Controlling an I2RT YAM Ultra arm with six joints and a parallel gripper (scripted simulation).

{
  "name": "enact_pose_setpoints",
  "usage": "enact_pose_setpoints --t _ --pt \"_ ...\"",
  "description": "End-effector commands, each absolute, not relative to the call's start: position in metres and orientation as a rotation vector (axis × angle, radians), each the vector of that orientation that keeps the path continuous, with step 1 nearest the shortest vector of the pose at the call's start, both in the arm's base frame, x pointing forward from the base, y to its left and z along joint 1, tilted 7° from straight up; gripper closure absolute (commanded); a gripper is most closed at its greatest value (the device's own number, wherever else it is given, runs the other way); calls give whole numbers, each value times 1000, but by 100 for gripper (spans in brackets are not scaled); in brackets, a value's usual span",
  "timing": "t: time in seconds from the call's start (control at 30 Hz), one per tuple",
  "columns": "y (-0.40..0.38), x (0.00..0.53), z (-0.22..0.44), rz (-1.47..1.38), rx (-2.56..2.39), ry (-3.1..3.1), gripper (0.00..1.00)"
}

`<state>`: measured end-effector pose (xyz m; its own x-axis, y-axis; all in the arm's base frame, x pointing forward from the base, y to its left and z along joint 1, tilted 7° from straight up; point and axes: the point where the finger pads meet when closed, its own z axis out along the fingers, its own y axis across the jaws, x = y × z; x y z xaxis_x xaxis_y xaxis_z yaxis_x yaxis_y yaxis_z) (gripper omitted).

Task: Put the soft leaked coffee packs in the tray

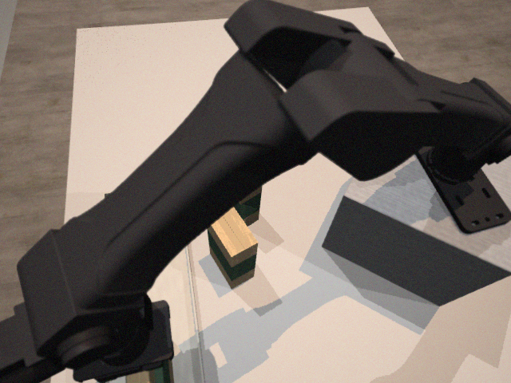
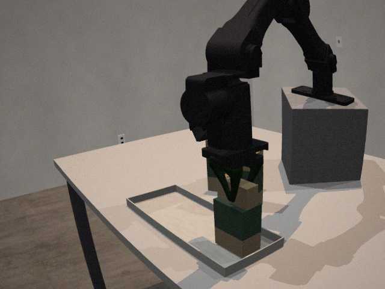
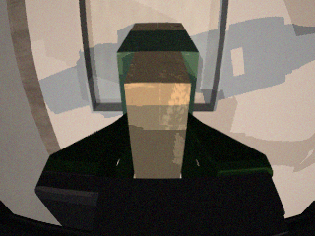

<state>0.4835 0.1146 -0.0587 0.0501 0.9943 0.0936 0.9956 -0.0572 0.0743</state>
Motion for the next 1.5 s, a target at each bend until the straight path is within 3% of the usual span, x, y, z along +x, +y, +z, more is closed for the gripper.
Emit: enact_pose_setpoints --t 0.0,1.27,1.3,1.47 --pt "120 501 -35 -292 -2294 -2174 78" --pt "118 494 -40 -248 -2286 -2165 78" --pt "118 494 -40 -248 -2286 -2165 24" --pt "118 493 -42 -241 -2284 -2164 24"
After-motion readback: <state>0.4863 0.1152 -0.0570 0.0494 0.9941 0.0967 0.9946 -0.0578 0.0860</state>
